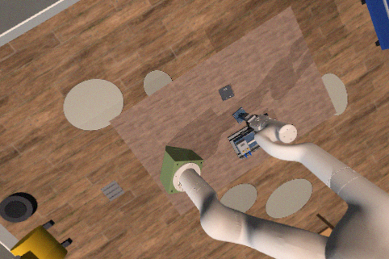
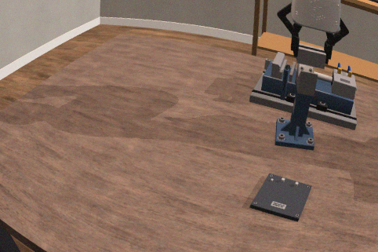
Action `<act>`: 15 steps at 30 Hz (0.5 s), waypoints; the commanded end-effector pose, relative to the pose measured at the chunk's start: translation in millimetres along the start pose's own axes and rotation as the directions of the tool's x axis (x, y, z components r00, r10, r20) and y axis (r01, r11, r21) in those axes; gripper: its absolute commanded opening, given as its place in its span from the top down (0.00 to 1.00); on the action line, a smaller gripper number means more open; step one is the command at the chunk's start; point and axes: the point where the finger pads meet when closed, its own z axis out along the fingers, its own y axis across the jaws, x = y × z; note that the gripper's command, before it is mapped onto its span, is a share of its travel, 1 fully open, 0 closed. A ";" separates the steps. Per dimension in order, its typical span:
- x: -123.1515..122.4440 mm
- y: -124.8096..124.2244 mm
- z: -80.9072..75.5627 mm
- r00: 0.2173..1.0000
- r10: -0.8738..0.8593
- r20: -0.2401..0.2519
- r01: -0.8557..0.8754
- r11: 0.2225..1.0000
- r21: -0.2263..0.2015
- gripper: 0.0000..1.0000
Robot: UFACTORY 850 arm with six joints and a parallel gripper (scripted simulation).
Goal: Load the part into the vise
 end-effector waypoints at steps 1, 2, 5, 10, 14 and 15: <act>-0.1 -0.8 -1.1 1.000 0.000 0.000 0.000 1.000 0.002 1.00; -0.1 -0.8 -1.1 1.000 0.000 0.000 0.000 1.000 0.002 1.00; -0.1 -0.8 -1.9 1.000 0.000 0.000 0.000 1.000 0.002 1.00; -0.1 -0.8 -5.1 1.000 0.000 0.000 0.000 1.000 0.002 1.00; -0.1 -0.8 -9.0 1.000 0.000 0.000 0.000 1.000 0.002 1.00; -0.1 -0.8 -10.1 1.000 0.000 0.000 0.000 1.000 0.002 1.00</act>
